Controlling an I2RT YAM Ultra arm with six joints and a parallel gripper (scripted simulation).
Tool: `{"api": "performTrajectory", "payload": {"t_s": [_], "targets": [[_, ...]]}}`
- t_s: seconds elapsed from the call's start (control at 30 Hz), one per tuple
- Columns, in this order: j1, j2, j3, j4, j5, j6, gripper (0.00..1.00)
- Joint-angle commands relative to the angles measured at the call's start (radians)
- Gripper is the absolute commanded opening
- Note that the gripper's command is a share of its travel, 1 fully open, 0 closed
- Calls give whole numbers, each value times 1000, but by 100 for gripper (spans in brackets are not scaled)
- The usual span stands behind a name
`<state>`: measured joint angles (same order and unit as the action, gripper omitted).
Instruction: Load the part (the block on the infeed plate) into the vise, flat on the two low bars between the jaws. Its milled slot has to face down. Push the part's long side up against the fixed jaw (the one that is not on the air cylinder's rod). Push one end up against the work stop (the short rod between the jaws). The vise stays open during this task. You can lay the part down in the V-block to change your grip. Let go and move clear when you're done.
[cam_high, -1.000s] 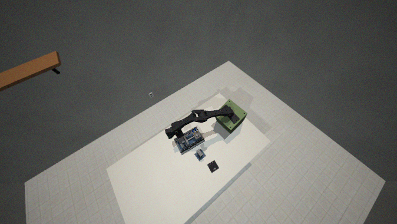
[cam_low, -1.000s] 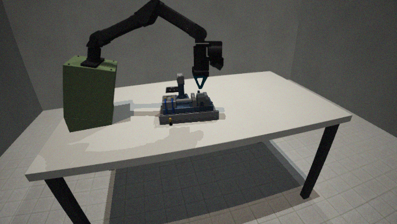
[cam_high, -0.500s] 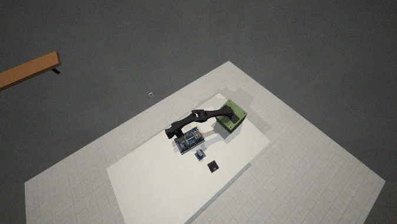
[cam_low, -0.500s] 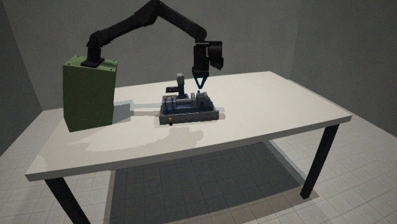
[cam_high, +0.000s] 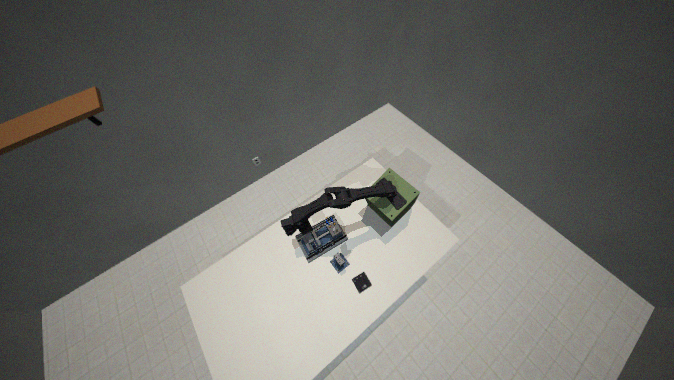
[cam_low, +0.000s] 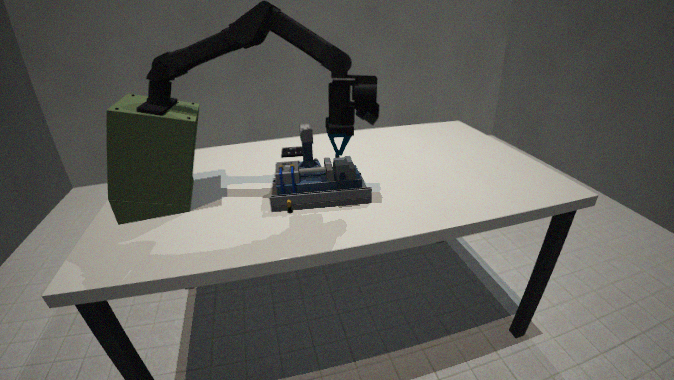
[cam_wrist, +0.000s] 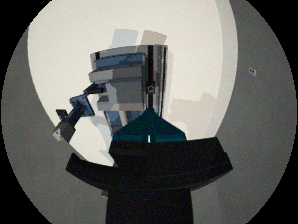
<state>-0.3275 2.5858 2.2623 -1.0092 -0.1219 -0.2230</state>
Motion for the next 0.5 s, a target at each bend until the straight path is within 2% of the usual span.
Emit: {"api": "performTrajectory", "payload": {"t_s": [0.0,0.13,0.23,0.3,0.47], "targets": [[7,-14,32,31,-3,7,0],[6,17,37,41,-2,8,0],[0,-7,35,45,-1,8,0],[3,25,40,49,-1,10,0],[10,49,51,61,1,12,0]]}}
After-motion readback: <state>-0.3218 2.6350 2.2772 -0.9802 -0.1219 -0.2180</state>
